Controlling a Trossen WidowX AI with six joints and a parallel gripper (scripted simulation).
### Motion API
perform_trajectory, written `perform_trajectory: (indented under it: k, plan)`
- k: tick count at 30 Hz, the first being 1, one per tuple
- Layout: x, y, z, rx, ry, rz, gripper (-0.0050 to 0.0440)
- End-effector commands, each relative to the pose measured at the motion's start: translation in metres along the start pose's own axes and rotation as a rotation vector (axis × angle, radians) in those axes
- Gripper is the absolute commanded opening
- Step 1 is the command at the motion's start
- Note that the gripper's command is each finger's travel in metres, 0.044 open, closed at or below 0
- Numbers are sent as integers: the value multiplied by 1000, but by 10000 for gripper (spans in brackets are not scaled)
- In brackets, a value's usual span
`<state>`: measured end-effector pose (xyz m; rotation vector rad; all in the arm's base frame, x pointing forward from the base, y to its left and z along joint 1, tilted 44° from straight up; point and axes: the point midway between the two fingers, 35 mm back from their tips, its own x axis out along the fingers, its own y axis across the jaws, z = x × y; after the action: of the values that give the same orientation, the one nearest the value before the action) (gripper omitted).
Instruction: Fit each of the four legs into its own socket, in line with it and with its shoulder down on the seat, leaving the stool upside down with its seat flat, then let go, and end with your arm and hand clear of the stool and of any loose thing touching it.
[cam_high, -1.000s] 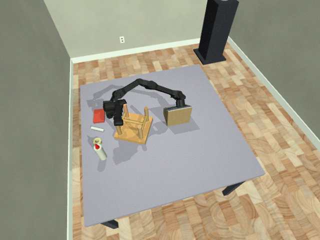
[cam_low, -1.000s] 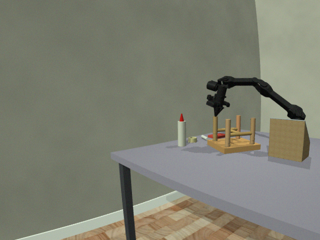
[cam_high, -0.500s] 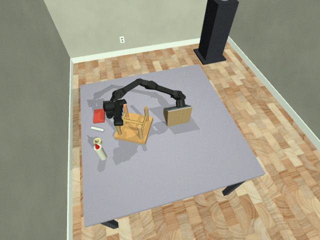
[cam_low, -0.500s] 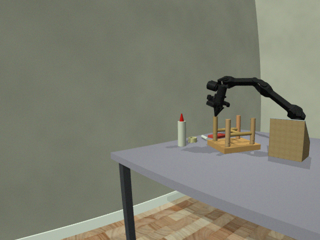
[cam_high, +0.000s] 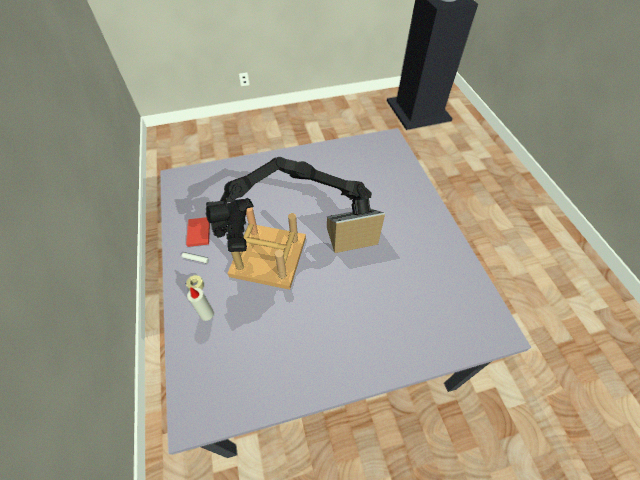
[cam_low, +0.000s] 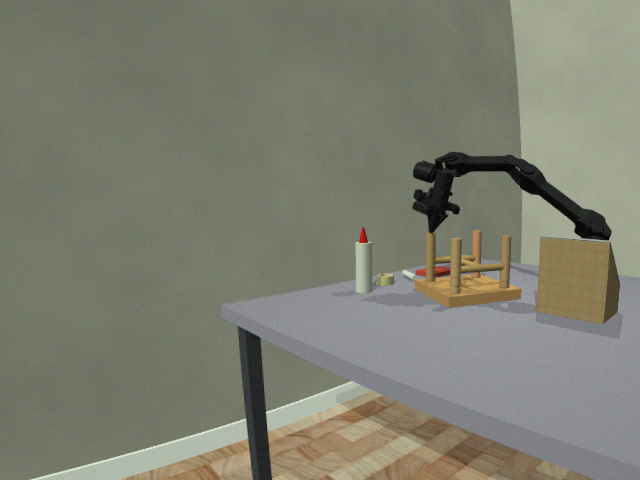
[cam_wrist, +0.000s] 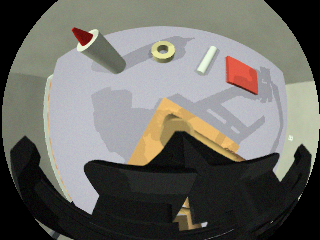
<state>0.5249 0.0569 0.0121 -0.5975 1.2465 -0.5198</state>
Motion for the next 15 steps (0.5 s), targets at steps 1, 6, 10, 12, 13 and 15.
perform_trajectory:
  k: [1, 6, 10, 12, 13, 15]
  plan:
    - [12, 1, -3, 1, 22, -3, 0]
    - [13, 1, -4, 1, 23, -3, 0]
    - [13, 1, -4, 1, 23, -3, 0]
    - [14, 1, -4, 1, 24, -4, 0]
    - [14, 1, -4, 1, 24, -4, 0]
    - [14, 1, -4, 1, 24, -4, 0]
